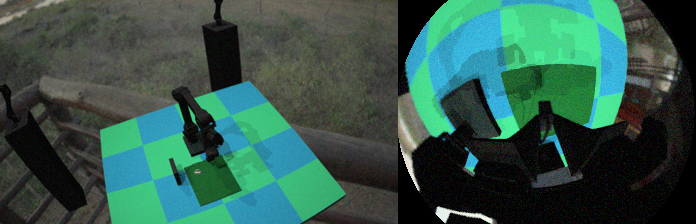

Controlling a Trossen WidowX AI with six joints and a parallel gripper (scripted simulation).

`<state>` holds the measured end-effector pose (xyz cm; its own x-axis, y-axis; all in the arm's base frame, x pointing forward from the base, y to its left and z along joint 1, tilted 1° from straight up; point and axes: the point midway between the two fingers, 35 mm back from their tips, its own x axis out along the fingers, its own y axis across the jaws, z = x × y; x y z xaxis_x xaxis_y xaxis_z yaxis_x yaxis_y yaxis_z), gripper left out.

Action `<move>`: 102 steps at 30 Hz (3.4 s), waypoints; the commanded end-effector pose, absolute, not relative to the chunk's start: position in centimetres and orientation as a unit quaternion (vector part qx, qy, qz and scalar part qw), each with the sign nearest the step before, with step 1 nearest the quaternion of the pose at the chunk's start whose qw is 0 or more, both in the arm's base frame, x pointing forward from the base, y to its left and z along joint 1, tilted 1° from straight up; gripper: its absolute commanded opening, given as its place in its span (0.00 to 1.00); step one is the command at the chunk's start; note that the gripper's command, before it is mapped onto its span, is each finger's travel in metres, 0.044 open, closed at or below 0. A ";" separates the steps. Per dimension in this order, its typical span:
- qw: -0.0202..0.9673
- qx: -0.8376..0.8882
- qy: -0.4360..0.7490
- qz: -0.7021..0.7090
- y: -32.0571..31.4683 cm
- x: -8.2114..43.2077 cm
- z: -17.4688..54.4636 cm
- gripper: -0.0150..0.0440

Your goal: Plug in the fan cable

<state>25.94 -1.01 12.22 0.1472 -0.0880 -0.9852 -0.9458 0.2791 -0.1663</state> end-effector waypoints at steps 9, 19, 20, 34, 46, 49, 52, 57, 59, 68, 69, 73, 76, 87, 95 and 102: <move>0.659 -0.330 0.620 0.270 -1.6 26.8 12.3 0.25; 0.691 -0.199 0.673 0.175 -2.1 27.4 12.2 0.25; 0.693 -0.186 0.677 0.165 -2.2 27.5 12.2 0.25; 0.731 -0.131 0.651 0.159 -2.4 27.8 11.3 0.25; 0.792 -0.079 0.581 0.173 -2.9 28.3 10.0 0.25; 0.806 -0.068 0.561 0.176 -3.0 28.3 9.8 0.25; 0.819 -0.058 0.541 0.179 -3.1 28.4 9.7 0.25; 0.841 -0.044 0.507 0.184 -3.3 28.4 9.4 0.25; 0.849 -0.040 0.493 0.186 -3.4 28.4 9.4 0.25; 0.883 -0.024 0.427 0.193 -3.8 28.2 9.2 0.25; 0.886 -0.023 0.420 0.194 -3.8 28.2 9.2 0.25; 0.899 -0.020 0.389 0.197 -4.0 27.9 9.2 0.25; 0.909 -0.019 0.367 0.200 -4.0 27.8 9.2 0.25; 0.936 -0.024 0.283 0.208 -4.2 26.7 9.4 0.25; 0.951 -0.036 0.223 0.213 -4.1 25.7 9.6 0.25; 0.958 -0.050 0.177 0.218 -3.8 24.7 9.7 0.25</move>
